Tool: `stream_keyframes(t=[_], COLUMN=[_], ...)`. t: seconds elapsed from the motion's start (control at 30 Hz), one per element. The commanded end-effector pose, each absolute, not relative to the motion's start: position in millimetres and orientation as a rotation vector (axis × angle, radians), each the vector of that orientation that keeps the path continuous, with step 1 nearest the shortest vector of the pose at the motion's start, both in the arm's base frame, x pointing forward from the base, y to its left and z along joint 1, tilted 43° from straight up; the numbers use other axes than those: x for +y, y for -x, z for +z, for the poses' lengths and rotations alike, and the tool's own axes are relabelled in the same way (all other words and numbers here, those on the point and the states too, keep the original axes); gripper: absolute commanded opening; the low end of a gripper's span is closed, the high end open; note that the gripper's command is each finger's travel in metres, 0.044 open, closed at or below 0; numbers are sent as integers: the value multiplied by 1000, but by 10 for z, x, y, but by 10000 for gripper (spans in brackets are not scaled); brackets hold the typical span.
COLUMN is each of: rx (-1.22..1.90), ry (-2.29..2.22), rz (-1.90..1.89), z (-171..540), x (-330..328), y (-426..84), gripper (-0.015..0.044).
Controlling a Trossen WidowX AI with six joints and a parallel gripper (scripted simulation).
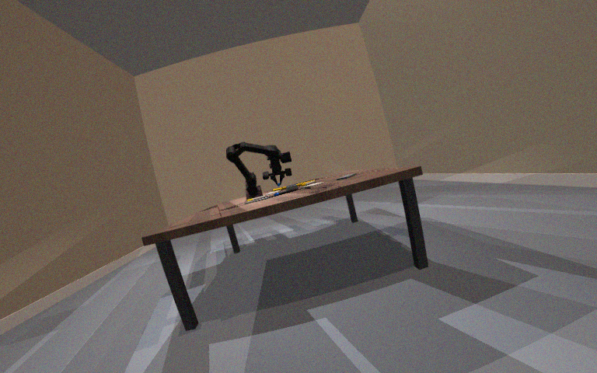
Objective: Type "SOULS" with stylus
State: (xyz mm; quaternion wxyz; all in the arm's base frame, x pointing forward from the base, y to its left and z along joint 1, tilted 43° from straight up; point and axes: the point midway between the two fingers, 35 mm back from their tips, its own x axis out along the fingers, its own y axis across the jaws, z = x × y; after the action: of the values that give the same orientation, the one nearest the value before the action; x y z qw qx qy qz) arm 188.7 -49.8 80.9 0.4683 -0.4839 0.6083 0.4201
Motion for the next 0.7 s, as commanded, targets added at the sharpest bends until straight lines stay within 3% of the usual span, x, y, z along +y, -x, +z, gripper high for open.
stream_keyframes(t=[0.0,0.67], rx=[1510,1596], ry=[1090,472], rz=[935,401], z=[825,873], x=[-478,-377], y=[-1940,-2165], gripper=[0,0])
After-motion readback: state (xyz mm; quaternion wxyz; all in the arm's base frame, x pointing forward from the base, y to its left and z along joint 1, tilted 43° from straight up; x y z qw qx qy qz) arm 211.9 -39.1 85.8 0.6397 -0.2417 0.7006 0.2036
